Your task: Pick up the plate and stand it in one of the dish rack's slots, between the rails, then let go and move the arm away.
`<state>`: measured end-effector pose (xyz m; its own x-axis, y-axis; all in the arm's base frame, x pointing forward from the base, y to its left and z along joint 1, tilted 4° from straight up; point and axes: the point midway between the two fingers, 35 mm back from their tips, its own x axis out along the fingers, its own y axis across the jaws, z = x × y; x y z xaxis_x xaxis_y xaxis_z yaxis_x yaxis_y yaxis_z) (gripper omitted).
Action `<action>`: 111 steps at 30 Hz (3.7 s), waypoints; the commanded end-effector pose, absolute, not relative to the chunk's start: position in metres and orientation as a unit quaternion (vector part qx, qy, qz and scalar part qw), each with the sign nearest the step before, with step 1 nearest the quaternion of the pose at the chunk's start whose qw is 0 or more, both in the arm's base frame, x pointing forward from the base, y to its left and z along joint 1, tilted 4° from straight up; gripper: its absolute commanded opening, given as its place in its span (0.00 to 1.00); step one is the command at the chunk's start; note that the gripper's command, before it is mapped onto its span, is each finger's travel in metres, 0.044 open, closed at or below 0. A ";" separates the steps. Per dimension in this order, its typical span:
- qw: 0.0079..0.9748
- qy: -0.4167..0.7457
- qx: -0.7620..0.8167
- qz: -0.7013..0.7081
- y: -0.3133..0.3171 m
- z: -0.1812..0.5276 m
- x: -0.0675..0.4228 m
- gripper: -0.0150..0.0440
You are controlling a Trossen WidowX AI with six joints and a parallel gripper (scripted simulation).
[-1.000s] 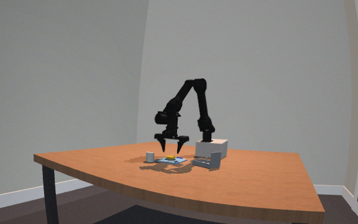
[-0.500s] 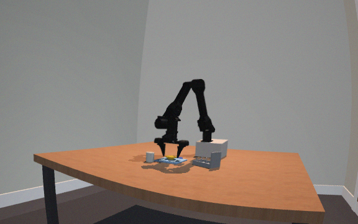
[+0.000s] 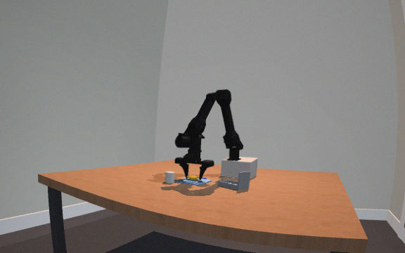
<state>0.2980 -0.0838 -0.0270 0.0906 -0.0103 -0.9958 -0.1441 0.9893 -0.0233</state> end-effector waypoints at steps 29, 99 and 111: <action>0.737 0.672 -0.059 0.044 -0.087 0.088 0.305 0.25; 0.784 0.529 0.120 0.303 0.075 0.041 0.324 0.25; 0.808 0.400 0.088 0.424 0.076 0.024 0.326 0.25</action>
<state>0.3283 0.0752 0.0287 0.3141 0.7219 -0.6166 -0.5593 0.6655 0.4942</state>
